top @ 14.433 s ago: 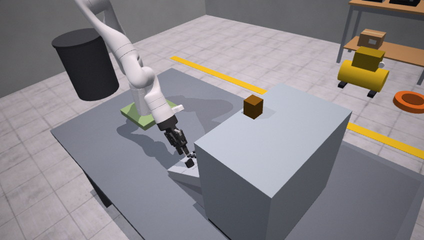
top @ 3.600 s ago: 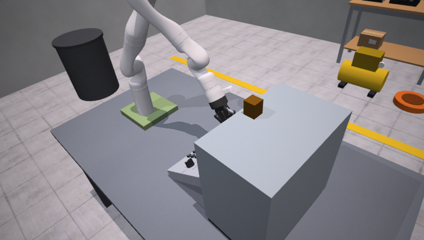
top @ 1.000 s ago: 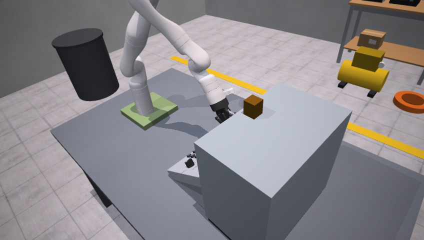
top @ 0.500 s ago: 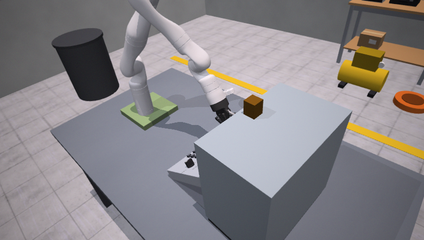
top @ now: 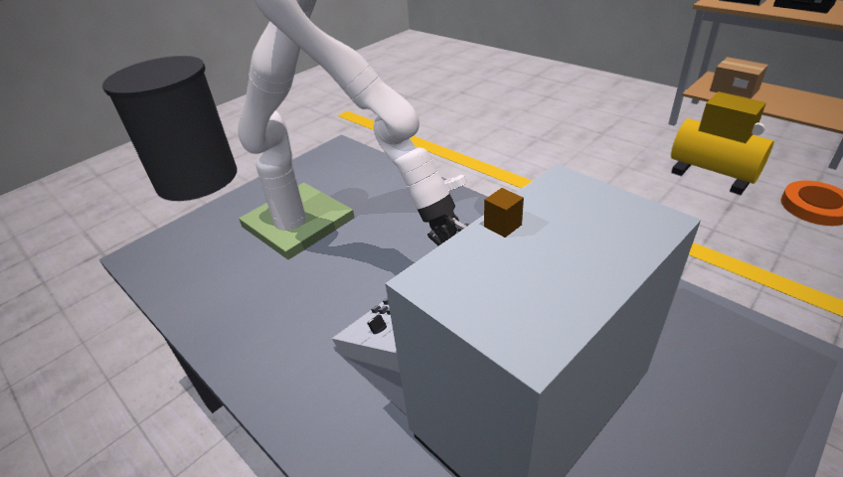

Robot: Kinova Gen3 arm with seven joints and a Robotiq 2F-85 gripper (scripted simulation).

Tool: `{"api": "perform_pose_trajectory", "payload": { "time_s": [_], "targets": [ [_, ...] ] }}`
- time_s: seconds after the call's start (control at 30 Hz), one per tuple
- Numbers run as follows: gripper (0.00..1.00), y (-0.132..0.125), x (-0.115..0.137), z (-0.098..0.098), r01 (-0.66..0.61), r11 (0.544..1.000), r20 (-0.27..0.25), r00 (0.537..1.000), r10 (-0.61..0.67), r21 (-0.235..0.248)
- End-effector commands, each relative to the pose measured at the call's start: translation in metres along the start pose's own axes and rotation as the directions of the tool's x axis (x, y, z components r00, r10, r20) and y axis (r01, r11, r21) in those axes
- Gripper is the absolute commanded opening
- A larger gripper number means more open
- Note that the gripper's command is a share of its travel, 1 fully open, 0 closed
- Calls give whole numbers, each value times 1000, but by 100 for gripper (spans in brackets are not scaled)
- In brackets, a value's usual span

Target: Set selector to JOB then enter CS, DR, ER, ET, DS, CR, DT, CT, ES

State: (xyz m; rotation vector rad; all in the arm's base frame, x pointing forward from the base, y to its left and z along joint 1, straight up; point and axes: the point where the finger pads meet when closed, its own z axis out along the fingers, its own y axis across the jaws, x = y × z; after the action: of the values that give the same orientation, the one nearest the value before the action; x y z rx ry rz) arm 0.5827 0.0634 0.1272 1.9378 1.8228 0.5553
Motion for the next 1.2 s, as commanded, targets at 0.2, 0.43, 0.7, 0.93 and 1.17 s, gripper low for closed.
{"api": "perform_pose_trajectory", "payload": {
  "time_s": [0.2, 0.43, 0.7, 0.93, 1.17],
  "targets": [
    [10, 1, 0, -1, 0, 1000, 0, 1000, 0, -2],
    [10, 1, 0, -5, 0, 1000, 0, 1000, 0, -2],
    [10, 1, 0, -17, 0, 1000, 0, 1000, 0, -2],
    [10, 1, 0, -25, 0, 1000, 0, 1000, 0, -2],
    [10, 1, 0, -32, 0, 1000, 0, 1000, 0, -2]
  ]
}}
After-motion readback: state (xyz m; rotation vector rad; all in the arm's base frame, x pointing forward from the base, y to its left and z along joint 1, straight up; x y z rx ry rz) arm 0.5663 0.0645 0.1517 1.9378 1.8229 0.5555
